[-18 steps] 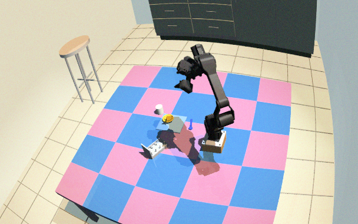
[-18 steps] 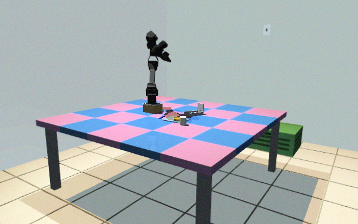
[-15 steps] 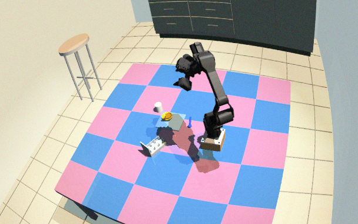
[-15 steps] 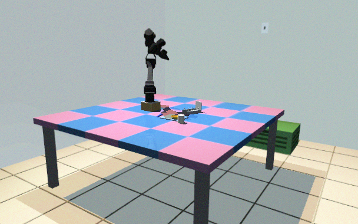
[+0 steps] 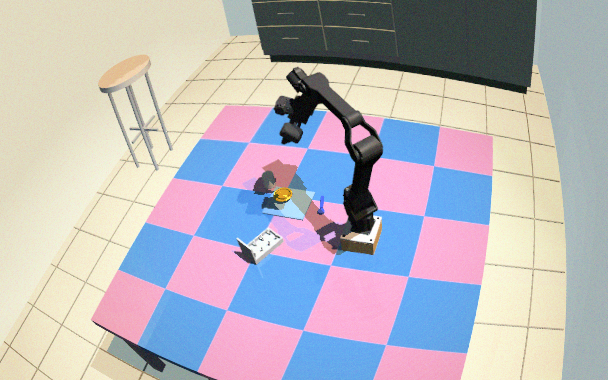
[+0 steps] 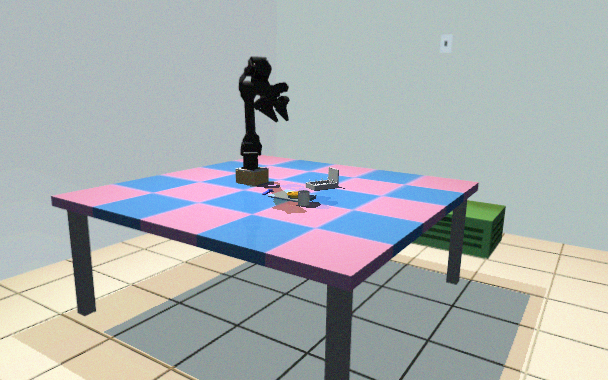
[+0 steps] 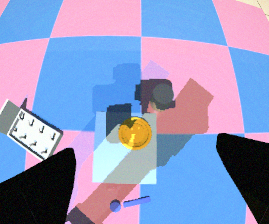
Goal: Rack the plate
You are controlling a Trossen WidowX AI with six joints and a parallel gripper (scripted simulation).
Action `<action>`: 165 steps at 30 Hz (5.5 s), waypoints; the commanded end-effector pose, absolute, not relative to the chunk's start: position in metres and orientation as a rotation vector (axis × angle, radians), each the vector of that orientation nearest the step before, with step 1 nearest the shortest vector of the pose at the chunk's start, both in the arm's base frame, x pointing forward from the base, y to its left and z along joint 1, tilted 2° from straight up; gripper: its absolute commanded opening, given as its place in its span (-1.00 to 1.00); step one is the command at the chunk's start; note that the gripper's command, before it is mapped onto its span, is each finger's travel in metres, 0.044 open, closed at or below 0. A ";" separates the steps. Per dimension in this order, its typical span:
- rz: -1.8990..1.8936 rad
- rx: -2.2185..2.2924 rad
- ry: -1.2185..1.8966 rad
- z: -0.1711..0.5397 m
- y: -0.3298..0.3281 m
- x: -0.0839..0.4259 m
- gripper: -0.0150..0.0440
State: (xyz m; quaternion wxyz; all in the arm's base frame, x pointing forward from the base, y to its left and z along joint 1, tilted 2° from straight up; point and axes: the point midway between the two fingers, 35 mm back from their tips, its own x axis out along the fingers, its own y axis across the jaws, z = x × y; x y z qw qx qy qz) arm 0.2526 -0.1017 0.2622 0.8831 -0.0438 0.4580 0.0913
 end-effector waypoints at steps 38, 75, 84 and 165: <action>0.085 -0.054 1.551 0.014 -0.096 0.342 0.86; 0.085 -0.053 1.551 -0.020 -0.090 0.342 0.64; 0.085 -0.053 1.551 -0.013 -0.091 0.344 0.17; 0.342 0.332 1.497 0.083 0.067 0.301 -0.49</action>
